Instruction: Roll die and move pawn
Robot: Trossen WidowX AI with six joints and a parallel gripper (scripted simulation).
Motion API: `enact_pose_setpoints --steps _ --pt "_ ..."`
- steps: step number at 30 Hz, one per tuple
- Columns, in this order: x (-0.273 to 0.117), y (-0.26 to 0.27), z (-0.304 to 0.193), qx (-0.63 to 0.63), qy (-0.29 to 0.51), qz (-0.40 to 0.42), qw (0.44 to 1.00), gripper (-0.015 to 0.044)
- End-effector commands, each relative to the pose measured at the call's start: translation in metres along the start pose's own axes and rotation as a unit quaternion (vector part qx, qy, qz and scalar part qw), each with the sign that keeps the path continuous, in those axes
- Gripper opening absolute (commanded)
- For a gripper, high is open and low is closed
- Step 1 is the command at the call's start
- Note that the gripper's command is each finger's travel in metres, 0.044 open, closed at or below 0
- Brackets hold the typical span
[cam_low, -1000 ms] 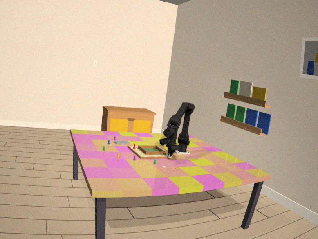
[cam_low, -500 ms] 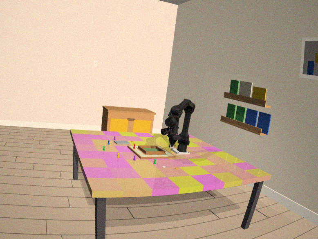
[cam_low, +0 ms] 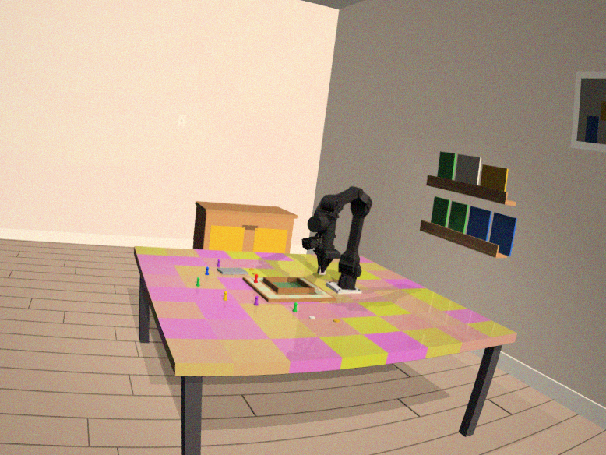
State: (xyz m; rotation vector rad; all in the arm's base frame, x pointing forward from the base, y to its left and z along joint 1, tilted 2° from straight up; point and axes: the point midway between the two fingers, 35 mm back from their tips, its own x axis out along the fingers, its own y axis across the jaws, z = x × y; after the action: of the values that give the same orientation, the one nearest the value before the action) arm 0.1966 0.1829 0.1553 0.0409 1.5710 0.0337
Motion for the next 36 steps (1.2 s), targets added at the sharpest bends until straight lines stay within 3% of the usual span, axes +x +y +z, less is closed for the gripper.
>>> enact_pose_setpoints --steps 1,36 --pt "0.004 -0.013 0.013 -0.008 0.001 0.0 1.0 0.0" --pt "0.036 -0.152 0.076 -0.07 -0.001 -0.006 0.998 0.0"
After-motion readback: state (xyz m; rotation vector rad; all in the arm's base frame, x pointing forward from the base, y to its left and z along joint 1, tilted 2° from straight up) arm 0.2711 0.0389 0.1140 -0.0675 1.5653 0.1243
